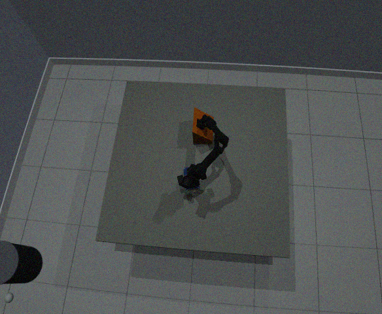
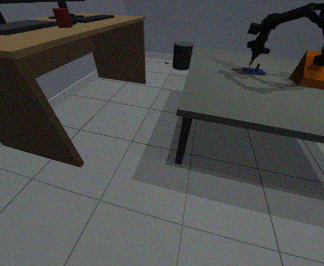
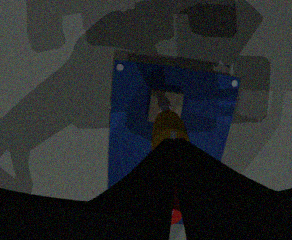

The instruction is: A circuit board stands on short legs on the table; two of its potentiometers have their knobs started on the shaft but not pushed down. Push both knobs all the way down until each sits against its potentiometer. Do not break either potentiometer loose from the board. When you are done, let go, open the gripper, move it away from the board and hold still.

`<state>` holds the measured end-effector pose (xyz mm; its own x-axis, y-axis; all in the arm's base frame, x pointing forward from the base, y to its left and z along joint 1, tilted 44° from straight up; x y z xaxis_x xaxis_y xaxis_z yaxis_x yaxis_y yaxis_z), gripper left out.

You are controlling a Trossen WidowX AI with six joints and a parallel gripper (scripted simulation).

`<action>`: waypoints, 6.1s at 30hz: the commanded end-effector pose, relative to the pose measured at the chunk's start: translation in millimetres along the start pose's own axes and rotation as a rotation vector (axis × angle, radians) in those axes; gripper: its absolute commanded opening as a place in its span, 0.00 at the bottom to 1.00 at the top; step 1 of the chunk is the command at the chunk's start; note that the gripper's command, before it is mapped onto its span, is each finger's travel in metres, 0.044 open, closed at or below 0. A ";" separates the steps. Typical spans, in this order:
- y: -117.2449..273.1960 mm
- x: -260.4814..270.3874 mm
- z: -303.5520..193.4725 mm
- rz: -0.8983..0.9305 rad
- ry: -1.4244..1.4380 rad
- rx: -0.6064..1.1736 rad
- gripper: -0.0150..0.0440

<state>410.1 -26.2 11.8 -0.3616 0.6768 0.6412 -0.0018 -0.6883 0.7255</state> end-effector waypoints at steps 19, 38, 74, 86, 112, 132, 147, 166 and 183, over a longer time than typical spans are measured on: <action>-26.0 2.9 3.2 0.007 0.019 0.011 0.25; -34.0 3.0 3.1 0.008 0.019 0.011 0.25; -42.6 3.1 3.0 0.008 0.019 0.011 0.25; -43.4 3.1 3.0 0.008 0.019 0.011 0.25; -44.3 3.1 3.0 0.008 0.019 0.011 0.25; -45.7 3.1 3.0 0.008 0.019 0.011 0.25; -46.4 3.2 3.0 0.008 0.019 0.011 0.25; -44.5 3.0 3.1 0.008 0.019 0.011 0.25; -17.7 2.4 3.7 0.006 0.019 0.012 0.25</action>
<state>411.5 -11.7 -0.8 -0.3676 0.6725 0.6424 0.0007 -0.6905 0.7233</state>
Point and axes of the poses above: the point midway between the two fingers, 35 mm back from their tips, its own y axis back along the fingers, its own x axis across the jaws, z = x × y, the point moved 6 cm from there along y, back along the fingers
